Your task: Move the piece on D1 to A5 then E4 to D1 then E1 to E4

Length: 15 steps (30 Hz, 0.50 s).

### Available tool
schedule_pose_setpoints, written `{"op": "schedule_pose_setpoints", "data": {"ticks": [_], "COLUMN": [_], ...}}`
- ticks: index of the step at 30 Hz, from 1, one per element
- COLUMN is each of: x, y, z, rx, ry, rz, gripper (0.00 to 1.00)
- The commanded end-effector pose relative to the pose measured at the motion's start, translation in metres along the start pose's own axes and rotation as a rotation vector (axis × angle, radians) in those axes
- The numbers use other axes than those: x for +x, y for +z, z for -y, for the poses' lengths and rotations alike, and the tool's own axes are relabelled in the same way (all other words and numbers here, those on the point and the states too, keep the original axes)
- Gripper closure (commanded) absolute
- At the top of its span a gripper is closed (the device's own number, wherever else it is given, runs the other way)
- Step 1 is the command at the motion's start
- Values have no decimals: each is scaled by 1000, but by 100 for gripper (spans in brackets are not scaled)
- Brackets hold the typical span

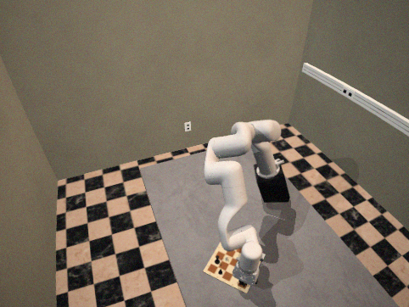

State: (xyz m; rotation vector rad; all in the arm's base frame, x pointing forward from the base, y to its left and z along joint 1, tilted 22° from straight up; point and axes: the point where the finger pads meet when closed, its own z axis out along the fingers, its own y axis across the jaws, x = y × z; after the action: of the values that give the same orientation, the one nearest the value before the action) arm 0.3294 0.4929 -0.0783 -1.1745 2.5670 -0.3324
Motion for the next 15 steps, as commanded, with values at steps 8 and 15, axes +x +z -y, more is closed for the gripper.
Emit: {"op": "schedule_pose_setpoints", "data": {"ticks": [8, 15], "x": [-2, -2], "y": [-1, 0], "z": [-1, -1], "rx": [-2, -2], "ry": [0, 0], "rz": [4, 4], "gripper": [100, 100]}}
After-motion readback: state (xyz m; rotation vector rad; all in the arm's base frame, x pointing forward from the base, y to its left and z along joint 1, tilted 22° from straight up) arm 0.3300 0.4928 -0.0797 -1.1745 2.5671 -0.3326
